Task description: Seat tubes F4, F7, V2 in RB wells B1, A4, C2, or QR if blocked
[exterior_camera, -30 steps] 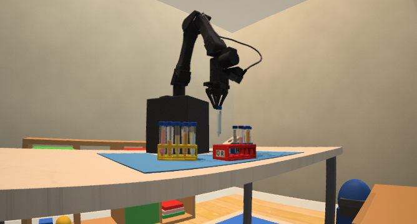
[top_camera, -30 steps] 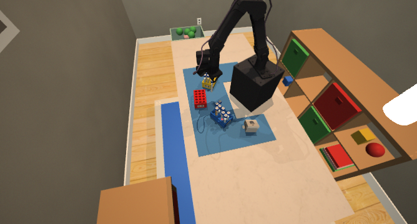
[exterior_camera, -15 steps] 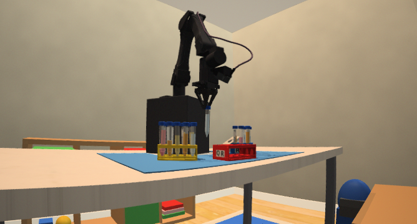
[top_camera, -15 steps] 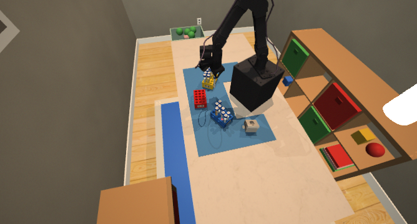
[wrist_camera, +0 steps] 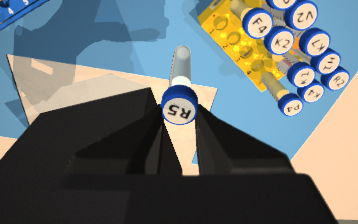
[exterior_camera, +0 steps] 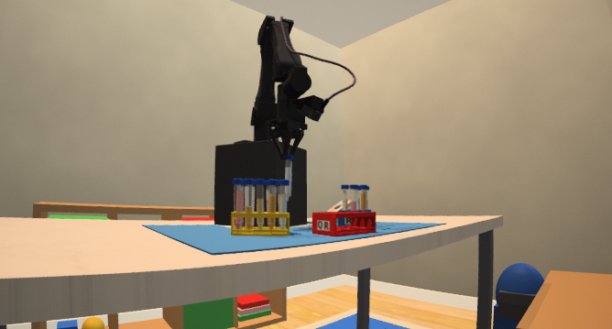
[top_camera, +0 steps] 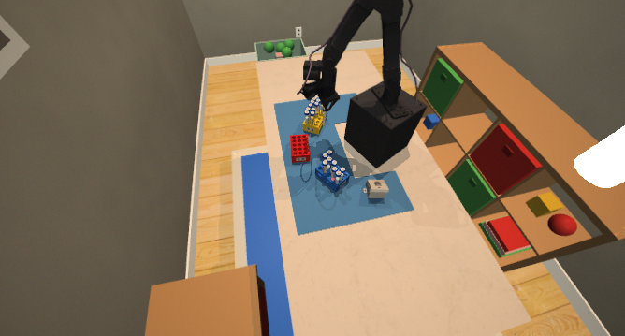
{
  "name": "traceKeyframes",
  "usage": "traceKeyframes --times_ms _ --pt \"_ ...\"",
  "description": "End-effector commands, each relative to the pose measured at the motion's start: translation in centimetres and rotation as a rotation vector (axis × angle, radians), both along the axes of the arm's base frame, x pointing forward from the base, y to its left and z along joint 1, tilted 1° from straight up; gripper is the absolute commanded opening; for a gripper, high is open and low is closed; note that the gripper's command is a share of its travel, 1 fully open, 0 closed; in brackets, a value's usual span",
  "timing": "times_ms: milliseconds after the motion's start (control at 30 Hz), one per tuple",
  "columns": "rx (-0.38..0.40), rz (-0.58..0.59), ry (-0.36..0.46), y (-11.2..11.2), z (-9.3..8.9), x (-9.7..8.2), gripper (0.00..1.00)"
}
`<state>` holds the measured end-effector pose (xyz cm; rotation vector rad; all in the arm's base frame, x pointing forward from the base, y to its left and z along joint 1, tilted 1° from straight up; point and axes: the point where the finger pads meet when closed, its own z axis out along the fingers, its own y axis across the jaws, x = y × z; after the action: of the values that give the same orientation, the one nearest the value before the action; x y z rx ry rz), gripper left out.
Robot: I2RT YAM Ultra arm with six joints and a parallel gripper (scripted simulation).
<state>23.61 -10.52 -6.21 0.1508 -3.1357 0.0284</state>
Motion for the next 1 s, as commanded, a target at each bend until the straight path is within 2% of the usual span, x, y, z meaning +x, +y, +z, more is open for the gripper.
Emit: traceKeyframes --times_ms 0,100,133,167,300,967 --pt "-0.004 0.022 -0.027 -1.0 0.4 -0.5 0.00" --pt "-0.006 0.022 -0.032 -1.9 0.5 -0.9 0.00" --pt "-0.022 0.023 -0.061 -2.7 1.1 0.6 0.00" --pt "-0.003 0.022 -0.027 -2.5 0.3 0.1 0.00" --pt "0.005 0.022 -0.012 -2.5 0.3 0.0 0.00" --pt "0.004 0.022 -0.011 -4.4 0.3 2.2 0.00"
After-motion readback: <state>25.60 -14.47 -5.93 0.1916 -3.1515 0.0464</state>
